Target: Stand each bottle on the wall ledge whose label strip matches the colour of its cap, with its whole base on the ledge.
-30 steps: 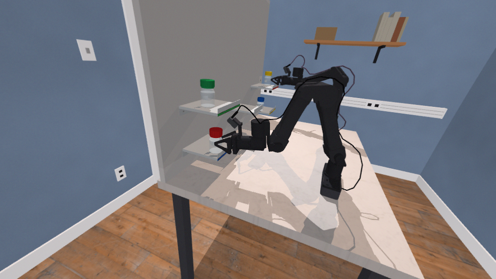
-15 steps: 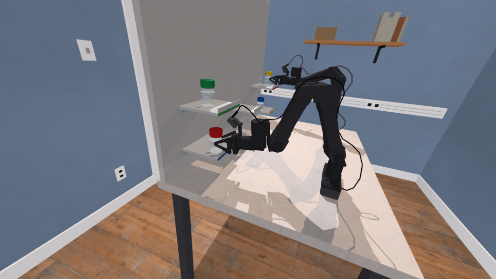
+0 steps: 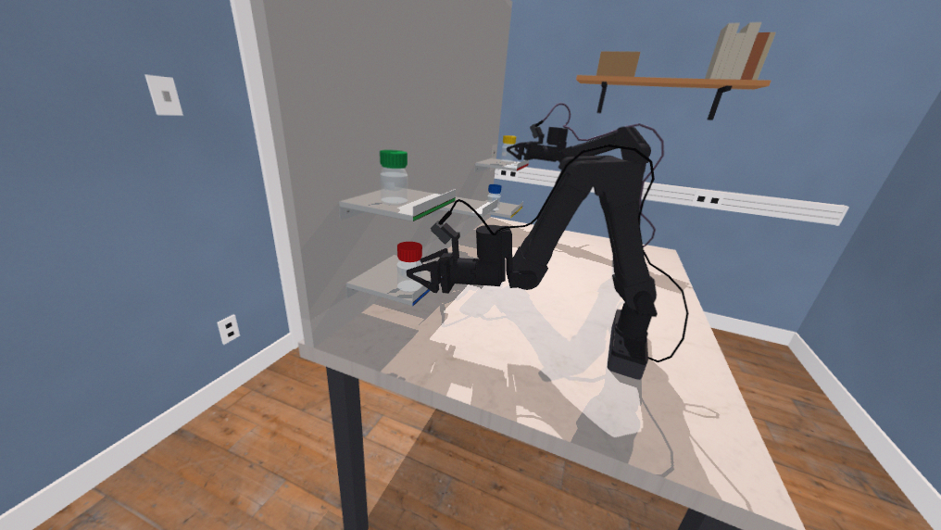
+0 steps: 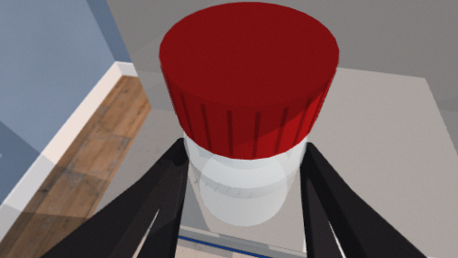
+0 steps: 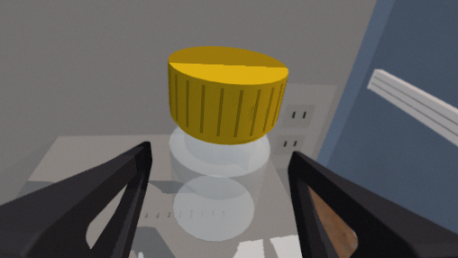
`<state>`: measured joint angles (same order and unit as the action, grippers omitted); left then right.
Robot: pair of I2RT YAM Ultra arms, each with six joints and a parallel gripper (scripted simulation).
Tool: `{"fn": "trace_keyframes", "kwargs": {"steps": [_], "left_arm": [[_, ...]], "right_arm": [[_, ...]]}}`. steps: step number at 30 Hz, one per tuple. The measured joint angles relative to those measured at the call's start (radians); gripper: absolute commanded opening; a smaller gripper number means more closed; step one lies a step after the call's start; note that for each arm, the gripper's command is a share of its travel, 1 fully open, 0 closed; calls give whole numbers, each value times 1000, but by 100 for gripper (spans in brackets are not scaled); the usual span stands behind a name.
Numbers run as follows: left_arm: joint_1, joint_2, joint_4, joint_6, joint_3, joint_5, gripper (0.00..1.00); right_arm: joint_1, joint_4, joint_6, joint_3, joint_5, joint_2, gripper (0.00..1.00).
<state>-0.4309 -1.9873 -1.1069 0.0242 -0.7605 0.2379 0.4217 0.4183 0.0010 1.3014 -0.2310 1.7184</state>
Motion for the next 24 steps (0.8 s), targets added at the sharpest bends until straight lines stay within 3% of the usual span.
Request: {"fn": "trace_keyframes", "kwargs": {"steps": [7,13,14,24], "left_arm": [[0,39,70,0,1,5,50],[0,158,213,0,-14,7,50],[0,177,230,0,-24,8,50],[0,212,295,1,-58,10,50]], "right_arm": [[-4,-6,0,32,5,29,81],[-8,-9,0,64,9,53,81],[-9,-10,0,67,9,56,72],[-9,-13,0,69,11,58,64]]}}
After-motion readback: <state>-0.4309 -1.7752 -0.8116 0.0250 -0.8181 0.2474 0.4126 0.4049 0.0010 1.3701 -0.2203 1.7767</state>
